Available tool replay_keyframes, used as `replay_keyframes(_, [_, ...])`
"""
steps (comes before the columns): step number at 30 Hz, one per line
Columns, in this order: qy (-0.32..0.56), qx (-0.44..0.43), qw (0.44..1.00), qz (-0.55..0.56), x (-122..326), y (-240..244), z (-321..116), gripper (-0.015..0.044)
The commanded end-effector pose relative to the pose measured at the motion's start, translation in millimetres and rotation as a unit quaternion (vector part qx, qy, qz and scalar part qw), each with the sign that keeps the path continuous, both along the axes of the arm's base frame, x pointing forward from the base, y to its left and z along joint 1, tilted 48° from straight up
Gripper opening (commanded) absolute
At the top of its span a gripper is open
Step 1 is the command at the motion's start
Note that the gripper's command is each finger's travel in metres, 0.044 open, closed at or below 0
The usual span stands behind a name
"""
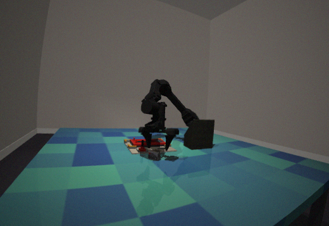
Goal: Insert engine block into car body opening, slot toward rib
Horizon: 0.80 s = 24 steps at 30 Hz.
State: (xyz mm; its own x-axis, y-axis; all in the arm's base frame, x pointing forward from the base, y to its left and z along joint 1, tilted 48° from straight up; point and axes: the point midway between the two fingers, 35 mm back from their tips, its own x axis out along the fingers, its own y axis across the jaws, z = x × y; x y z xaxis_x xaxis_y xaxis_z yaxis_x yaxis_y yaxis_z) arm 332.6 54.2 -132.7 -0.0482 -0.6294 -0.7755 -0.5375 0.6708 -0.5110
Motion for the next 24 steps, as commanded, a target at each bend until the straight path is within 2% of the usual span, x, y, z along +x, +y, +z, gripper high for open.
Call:
replay_keyframes(1, [0.028, -0.059, 0.998, -0.001, -1, 6, 19, 0.044])
replay_keyframes(14, [0.032, -0.068, 0.997, 0.0, 14, 14, 15, 0.044])
replay_keyframes(24, [0.032, -0.069, 0.997, 0.0, 13, 1, 3, 0.044])
